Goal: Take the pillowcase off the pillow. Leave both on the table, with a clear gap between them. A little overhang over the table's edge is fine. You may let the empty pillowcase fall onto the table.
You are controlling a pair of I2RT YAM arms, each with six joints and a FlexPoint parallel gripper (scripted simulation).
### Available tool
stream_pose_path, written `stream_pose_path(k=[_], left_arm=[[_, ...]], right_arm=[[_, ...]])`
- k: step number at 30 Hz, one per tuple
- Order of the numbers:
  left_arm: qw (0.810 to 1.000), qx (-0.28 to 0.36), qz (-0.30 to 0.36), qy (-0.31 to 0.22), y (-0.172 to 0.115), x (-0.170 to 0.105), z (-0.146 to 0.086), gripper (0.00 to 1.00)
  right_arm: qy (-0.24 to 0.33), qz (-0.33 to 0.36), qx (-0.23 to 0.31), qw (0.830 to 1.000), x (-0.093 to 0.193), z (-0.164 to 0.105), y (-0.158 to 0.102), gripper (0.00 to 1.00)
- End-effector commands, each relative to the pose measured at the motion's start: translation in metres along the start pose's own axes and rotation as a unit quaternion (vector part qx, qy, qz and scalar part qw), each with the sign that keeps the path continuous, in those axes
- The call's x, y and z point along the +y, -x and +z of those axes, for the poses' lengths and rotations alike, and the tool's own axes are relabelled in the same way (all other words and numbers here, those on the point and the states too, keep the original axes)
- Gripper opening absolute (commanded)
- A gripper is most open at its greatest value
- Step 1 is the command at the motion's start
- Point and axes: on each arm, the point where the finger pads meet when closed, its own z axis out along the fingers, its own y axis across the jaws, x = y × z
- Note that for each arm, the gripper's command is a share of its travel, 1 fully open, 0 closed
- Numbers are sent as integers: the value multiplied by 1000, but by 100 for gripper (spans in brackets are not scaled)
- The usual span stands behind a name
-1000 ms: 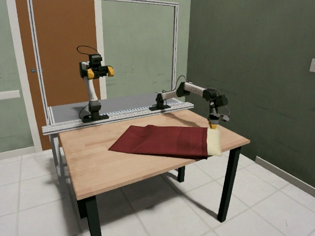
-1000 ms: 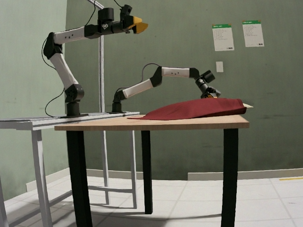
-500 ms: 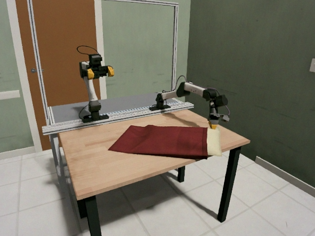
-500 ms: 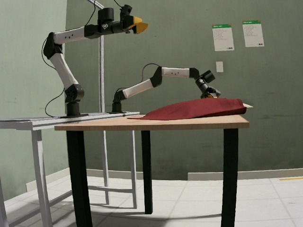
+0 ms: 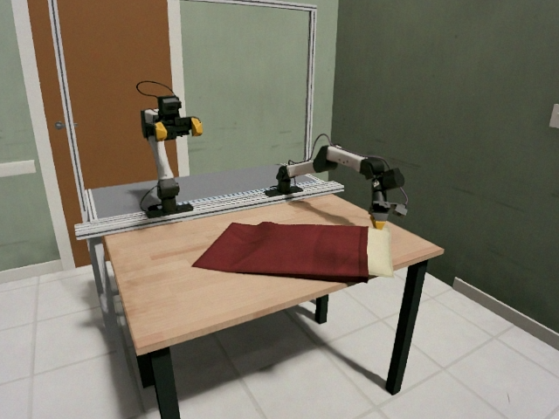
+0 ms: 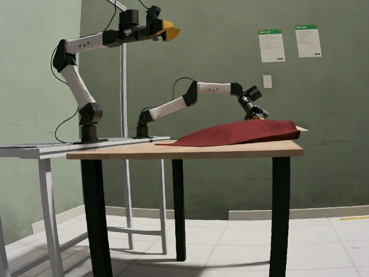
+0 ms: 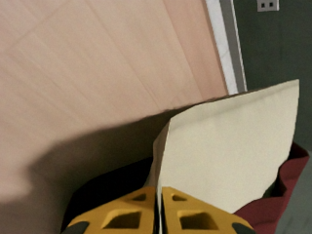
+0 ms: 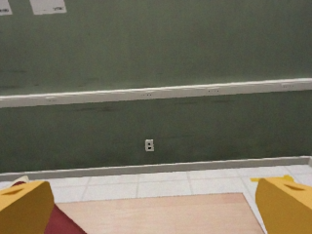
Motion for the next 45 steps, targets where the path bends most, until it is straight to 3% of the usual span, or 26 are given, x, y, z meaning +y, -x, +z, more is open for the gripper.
stream_pose_path(k=[1,17,23,31,34,35,38,39,40,45], left_arm=[[1000,0,-6,9,5,10,7,0],[1000,-1,-8,9,7,11,6,0],[999,20,-25,34,-2,39,25,0],[1000,19,-10,19,-7,26,30,0],[1000,19,-10,19,-9,21,19,0],[1000,6,4,-1,-8,-1,2,0],[1000,7,4,0,-8,0,3,0],[1000,13,-7,13,-6,18,17,0],[1000,9,3,1,-9,3,8,0],[1000,6,6,-4,-8,-2,3,0]], right_arm=[[3,-4,-4,1000,0,-3,8,100],[3,-4,-4,1000,0,-3,8,100],[3,-4,-4,1000,0,-3,8,100],[3,-4,-4,1000,0,-3,8,100],[3,-4,-4,1000,0,-3,8,100],[3,-4,-4,1000,0,-3,8,100],[3,-4,-4,1000,0,-3,8,100],[3,-4,-4,1000,0,-3,8,100],[3,-4,-4,1000,0,-3,8,100],[3,-4,-4,1000,0,-3,8,100]])
